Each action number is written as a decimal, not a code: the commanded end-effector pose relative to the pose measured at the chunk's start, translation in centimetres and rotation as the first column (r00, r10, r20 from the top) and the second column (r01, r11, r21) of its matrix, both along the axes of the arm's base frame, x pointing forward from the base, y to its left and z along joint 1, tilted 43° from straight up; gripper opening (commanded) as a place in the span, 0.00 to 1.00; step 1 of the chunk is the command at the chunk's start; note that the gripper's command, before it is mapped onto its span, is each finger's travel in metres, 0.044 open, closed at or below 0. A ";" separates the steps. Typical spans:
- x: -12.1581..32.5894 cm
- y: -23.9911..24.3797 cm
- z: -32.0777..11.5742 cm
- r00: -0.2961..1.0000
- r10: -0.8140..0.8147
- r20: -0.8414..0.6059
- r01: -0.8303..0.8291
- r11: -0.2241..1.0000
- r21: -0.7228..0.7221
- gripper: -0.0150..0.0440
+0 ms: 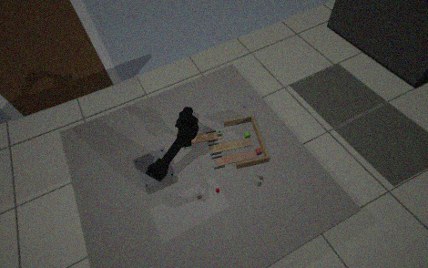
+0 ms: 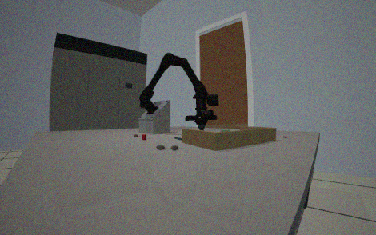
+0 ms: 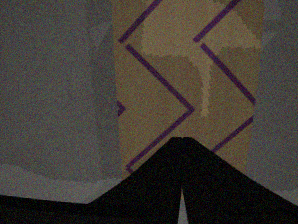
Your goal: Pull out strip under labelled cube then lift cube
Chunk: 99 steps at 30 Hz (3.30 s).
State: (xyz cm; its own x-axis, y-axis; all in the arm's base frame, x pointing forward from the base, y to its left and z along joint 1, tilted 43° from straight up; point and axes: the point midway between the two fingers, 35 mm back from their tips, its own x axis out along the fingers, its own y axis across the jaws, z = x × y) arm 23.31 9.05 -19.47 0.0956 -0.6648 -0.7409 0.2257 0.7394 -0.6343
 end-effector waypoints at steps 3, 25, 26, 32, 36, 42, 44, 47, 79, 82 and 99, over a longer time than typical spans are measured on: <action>-1.0 -0.6 -0.2 0.999 -0.011 -0.031 0.010 1.000 -0.010 0.25; 0.6 2.6 3.4 1.000 -0.017 -0.024 0.017 1.000 -0.007 0.34; 1.4 2.5 3.6 1.000 -0.022 -0.019 0.022 1.000 -0.007 0.39; 3.0 2.1 4.0 1.000 -0.024 -0.017 0.024 1.000 -0.008 0.65; 4.2 1.9 4.3 1.000 -0.024 -0.016 0.024 1.000 -0.008 0.83; 6.2 1.7 4.8 1.000 -0.024 -0.015 0.024 1.000 -0.009 1.00; 6.7 1.7 5.0 1.000 -0.024 -0.015 0.024 1.000 -0.009 1.00; 7.6 1.7 5.2 1.000 -0.024 -0.015 0.024 1.000 -0.009 1.00; 18.3 1.8 8.5 1.000 -0.024 -0.009 0.024 1.000 -0.010 1.00; 19.4 1.8 8.7 1.000 -0.024 -0.009 0.024 1.000 -0.010 1.00; 20.6 0.5 7.6 1.000 -0.024 -0.008 0.024 1.000 -0.010 0.68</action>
